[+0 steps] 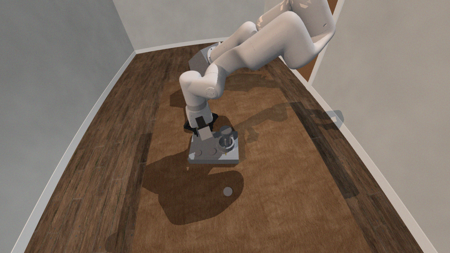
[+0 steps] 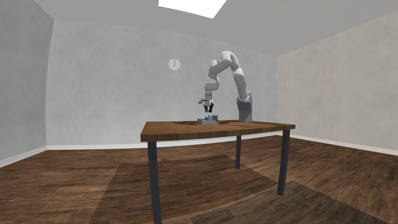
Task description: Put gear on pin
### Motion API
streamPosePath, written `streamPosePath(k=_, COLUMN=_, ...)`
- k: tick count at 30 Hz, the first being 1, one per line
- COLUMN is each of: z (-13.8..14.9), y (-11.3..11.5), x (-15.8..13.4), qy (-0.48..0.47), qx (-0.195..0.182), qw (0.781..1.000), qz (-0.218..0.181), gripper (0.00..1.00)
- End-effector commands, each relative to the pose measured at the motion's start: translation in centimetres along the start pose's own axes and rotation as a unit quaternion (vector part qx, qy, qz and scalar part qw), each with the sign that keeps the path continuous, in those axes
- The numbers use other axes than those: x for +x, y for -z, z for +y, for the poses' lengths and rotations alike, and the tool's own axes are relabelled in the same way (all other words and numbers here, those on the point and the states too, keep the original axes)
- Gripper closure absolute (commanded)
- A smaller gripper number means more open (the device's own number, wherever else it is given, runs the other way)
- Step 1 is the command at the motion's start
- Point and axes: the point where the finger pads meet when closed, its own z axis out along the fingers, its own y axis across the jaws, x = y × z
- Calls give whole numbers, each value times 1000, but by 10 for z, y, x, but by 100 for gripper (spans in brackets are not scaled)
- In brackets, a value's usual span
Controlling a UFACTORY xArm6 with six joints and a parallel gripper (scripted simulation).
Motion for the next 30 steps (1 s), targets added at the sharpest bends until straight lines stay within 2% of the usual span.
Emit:
streamPosePath(k=1, z=-5, y=0, x=6, qy=1, qx=-1, qw=1000, qz=0, gripper=100)
streamPosePath(k=2, z=-5, y=0, x=6, qy=1, qx=-1, qw=1000, qz=0, gripper=100)
streamPosePath(k=6, z=-63, y=0, x=48, qy=1, qx=-1, qw=1000, qz=1, gripper=100)
streamPosePath(k=9, z=-84, y=1, x=60, qy=0, qx=0, qw=1000, qz=4, gripper=100)
streamPosePath(k=30, z=-84, y=1, x=62, qy=42, qx=-1, qw=999, qz=1, gripper=100)
